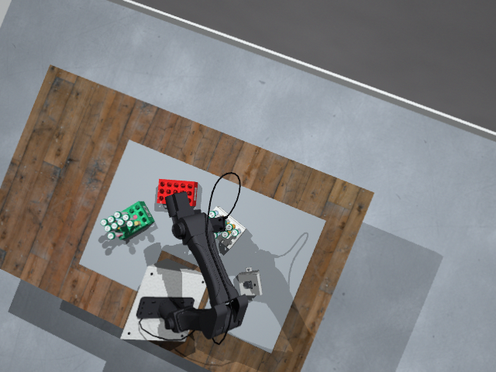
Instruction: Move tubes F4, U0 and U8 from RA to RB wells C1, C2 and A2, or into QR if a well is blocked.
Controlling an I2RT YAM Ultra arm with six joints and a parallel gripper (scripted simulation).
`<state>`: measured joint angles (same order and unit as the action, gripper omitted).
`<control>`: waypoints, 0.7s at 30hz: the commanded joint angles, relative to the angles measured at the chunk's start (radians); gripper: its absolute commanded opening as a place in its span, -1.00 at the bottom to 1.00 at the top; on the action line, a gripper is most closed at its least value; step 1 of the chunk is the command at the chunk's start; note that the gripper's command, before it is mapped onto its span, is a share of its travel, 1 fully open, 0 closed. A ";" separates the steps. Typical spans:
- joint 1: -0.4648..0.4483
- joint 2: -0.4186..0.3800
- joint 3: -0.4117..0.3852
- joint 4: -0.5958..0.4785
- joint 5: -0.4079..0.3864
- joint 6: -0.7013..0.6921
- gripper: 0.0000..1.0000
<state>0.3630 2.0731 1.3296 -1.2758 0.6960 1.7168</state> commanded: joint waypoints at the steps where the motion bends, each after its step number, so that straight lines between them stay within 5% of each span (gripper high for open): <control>1: 0.003 0.012 -0.024 0.034 0.016 -0.013 -1.00; 21: 0.000 0.004 -0.047 0.071 0.022 -0.030 -1.00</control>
<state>0.3450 2.0773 1.3052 -1.2385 0.7040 1.6981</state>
